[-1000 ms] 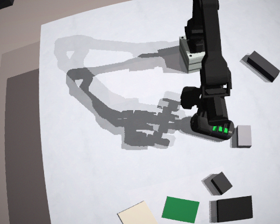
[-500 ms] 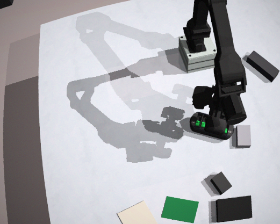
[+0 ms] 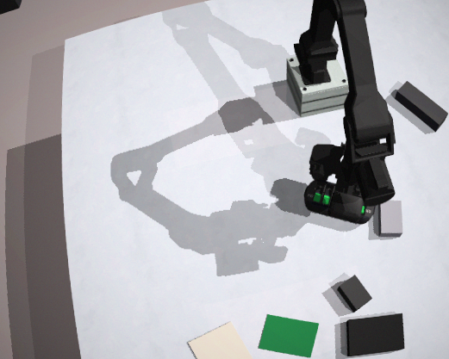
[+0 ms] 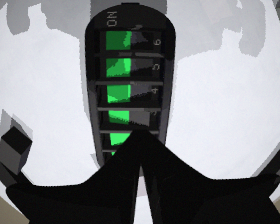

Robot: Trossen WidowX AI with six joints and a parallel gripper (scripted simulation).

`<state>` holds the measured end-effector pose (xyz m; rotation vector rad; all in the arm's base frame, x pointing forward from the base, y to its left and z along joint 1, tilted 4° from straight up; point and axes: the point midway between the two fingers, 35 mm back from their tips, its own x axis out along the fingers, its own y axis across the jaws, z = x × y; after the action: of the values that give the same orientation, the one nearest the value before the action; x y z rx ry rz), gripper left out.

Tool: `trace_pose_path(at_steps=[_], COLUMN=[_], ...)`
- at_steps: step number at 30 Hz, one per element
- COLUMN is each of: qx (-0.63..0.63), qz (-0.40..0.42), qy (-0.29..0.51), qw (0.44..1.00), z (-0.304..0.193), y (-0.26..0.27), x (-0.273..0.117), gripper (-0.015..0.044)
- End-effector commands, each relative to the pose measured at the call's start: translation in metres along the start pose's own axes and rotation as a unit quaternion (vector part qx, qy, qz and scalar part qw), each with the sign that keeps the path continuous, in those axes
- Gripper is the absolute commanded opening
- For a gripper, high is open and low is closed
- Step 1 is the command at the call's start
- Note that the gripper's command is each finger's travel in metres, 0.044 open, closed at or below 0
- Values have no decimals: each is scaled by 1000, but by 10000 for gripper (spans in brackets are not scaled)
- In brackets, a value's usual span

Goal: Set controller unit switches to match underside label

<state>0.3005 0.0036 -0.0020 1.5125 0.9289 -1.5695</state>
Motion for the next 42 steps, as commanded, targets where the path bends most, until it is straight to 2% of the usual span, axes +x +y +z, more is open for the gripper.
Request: trace_pose_path(at_steps=[1,14,29,34,42], qx=[1,1,1,1,1], qz=[-4,-4,-4,-4,-4], qy=[-1,-1,-1,-1,0], qw=[1000,1000,1000,1000,1000], z=[0,1,1,0,-9], y=[-2,-3,-3,-2,8], x=[9,27,27,-15,-17], gripper=[0,0,0,0,0])
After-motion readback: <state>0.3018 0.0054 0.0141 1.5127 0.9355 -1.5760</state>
